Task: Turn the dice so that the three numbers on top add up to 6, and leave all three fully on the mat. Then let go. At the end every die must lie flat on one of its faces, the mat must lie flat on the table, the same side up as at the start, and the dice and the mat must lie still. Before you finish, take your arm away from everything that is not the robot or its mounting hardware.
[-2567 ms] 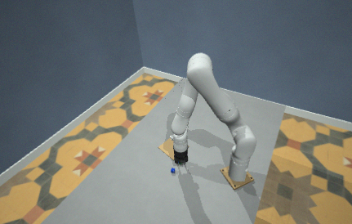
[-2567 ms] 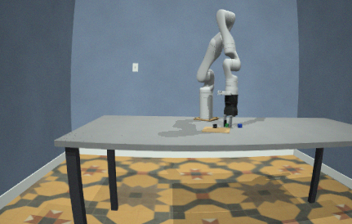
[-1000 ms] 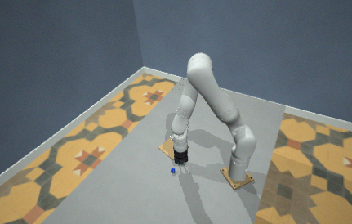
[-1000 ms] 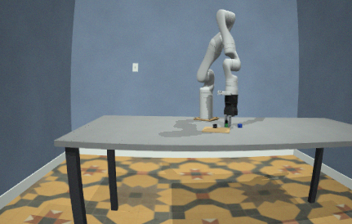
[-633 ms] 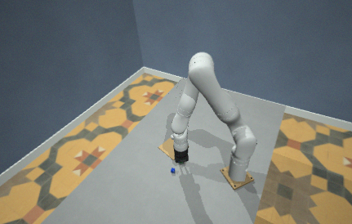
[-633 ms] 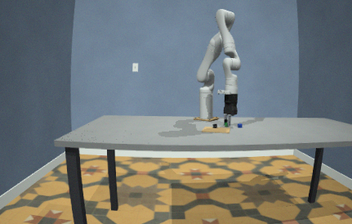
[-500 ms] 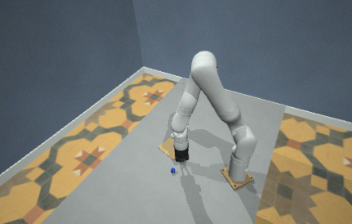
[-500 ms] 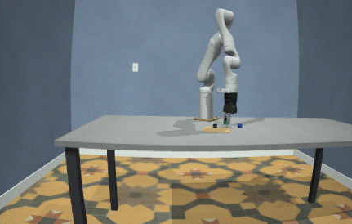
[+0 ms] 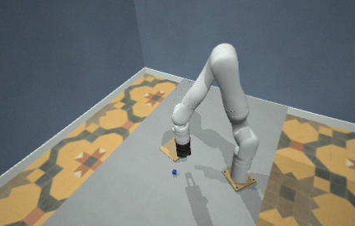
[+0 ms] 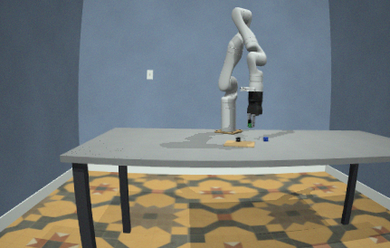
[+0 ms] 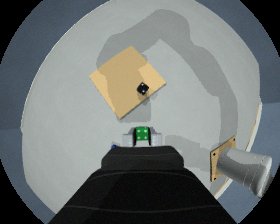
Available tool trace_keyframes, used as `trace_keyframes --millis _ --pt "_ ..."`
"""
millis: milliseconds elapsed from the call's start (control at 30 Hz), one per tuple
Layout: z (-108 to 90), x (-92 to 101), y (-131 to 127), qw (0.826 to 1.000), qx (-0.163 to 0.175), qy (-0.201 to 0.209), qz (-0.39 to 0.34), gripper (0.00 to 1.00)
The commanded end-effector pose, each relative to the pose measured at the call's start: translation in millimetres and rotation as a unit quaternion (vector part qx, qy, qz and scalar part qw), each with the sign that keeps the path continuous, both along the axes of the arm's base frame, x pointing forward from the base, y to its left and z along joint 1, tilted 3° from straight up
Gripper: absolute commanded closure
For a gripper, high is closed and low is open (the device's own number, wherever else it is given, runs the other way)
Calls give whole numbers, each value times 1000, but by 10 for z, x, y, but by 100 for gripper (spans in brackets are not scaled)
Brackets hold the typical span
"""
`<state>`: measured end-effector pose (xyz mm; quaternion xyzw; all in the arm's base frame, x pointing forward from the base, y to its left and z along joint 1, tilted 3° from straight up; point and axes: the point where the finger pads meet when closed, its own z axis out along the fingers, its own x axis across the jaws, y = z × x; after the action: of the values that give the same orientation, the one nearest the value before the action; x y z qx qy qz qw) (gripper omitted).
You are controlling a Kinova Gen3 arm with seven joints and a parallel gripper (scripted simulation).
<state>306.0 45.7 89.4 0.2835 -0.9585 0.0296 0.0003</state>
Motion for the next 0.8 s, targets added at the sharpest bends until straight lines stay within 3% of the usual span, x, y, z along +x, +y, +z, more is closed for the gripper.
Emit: trace_keyframes --millis 0,200,767 --pt "178 65 81 1000 9 -14 5 60" --pt "309 60 86 1000 9 -14 5 60" --pt "329 73 92 1000 9 -14 -1 60"
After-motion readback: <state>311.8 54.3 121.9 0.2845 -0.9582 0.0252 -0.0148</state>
